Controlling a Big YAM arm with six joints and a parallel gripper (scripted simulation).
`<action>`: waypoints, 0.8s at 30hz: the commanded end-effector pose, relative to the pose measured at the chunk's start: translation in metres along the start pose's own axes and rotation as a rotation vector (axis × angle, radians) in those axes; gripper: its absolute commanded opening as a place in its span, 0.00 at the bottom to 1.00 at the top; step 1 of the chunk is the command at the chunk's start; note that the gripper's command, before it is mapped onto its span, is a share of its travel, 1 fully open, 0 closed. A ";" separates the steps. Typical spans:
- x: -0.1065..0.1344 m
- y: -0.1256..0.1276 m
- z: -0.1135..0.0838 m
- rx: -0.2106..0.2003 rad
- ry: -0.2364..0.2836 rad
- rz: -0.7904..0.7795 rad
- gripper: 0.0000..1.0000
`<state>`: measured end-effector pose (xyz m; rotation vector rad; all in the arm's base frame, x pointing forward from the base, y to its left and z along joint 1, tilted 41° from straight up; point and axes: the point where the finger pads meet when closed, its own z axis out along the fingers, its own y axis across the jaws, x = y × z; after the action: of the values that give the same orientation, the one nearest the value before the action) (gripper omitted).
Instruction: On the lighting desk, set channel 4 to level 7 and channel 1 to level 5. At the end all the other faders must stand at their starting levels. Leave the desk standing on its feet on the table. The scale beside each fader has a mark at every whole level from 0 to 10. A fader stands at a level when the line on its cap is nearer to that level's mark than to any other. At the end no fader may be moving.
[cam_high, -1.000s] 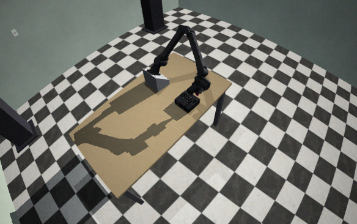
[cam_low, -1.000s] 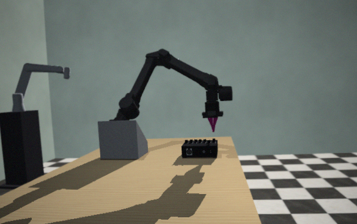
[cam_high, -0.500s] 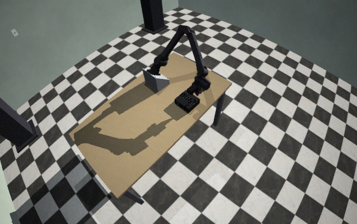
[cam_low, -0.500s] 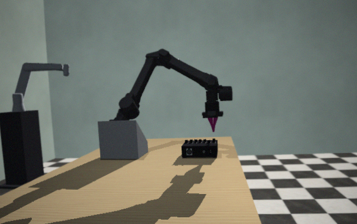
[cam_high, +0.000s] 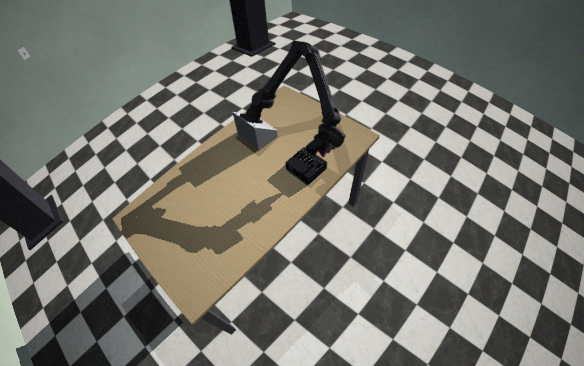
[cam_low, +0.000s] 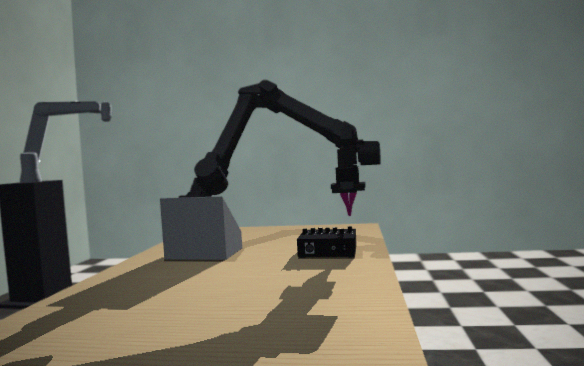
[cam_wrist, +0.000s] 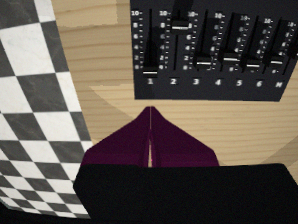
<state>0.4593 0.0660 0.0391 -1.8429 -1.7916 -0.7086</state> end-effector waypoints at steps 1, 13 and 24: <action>-0.004 0.002 0.004 -0.003 -0.007 0.006 0.00; 0.000 0.002 0.012 -0.002 -0.007 0.000 0.00; 0.000 0.004 0.016 -0.009 -0.007 -0.002 0.00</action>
<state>0.4592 0.0755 0.0270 -1.8407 -1.7903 -0.7012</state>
